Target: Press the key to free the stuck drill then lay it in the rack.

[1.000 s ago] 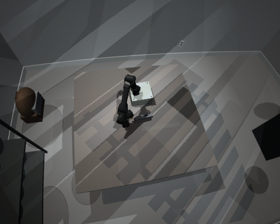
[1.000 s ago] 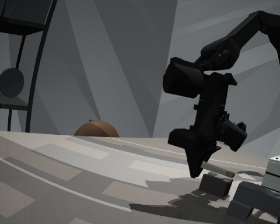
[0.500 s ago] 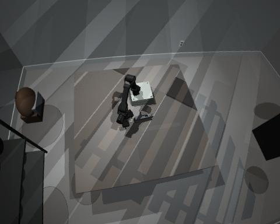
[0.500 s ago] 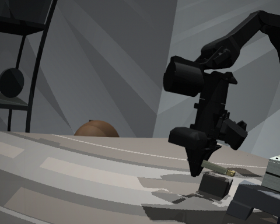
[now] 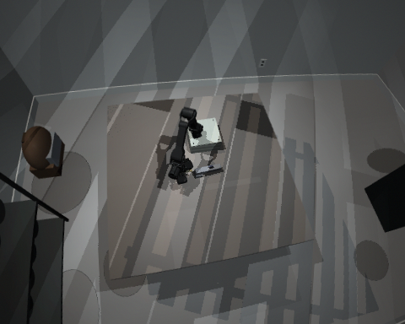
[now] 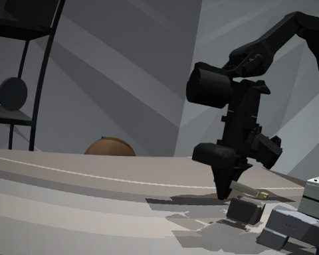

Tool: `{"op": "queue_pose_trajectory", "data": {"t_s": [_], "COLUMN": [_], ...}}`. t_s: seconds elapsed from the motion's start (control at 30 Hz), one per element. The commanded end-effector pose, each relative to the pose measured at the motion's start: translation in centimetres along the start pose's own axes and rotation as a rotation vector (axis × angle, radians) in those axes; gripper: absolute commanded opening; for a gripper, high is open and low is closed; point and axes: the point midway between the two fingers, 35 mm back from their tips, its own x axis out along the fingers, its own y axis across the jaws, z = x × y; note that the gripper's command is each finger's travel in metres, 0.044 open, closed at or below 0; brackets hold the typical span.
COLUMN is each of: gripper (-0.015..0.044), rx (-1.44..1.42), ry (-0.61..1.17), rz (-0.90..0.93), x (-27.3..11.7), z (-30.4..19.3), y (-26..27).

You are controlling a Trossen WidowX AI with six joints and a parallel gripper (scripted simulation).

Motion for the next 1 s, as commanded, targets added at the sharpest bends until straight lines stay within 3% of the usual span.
{"op": "queue_pose_trajectory", "data": {"t_s": [0.0,0.97], "gripper": [0.0000,0.0000], "rx": [0.005,0.005], "ry": [0.003,0.003], "rz": [-0.005,-0.005], "x": [-0.33,-0.88], "z": [-0.04,-0.08], "y": [-0.07,-0.15]}}
